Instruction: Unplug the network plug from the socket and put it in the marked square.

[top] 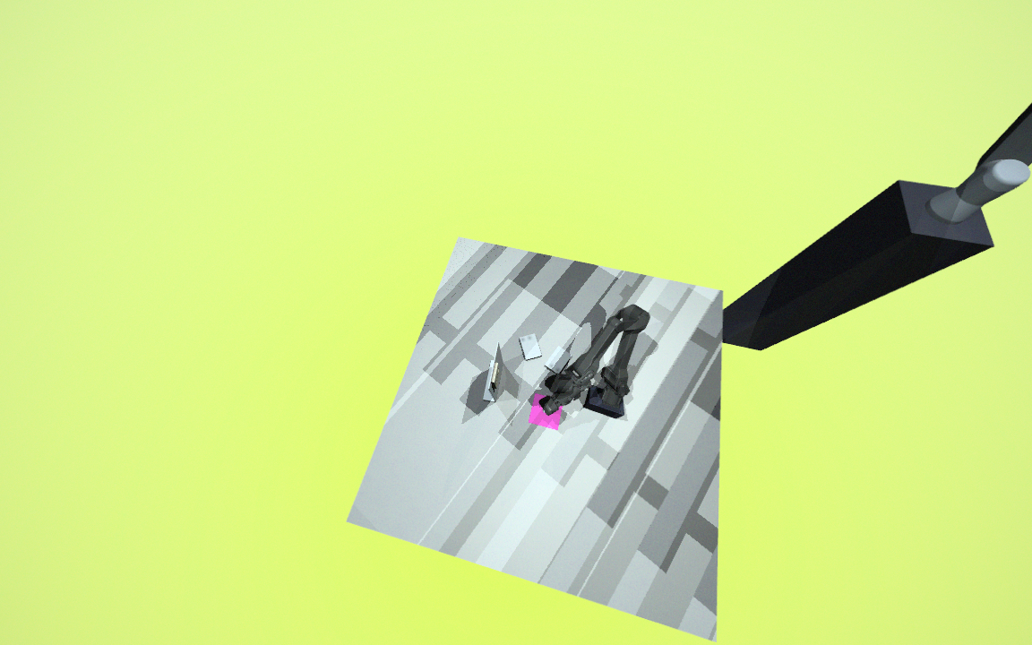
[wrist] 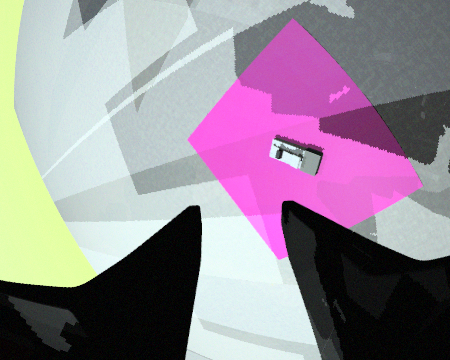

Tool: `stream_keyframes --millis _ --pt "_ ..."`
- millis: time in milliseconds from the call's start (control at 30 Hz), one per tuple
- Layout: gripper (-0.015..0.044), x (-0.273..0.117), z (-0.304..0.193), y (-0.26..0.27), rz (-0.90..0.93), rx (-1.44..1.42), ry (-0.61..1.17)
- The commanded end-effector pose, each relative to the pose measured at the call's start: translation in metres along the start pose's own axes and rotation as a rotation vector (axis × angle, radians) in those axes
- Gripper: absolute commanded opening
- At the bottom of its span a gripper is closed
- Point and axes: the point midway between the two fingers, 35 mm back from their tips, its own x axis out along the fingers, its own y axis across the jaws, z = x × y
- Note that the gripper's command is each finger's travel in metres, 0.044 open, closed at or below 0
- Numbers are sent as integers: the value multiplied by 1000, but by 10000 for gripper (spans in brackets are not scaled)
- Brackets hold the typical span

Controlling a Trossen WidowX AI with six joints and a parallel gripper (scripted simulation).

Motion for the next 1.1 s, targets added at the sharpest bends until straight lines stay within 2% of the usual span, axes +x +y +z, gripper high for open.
stream_keyframes --millis 0,1067 --pt "156 -6 2 5 5 7 -7" --pt "156 -49 -1 28 0 0 -1"
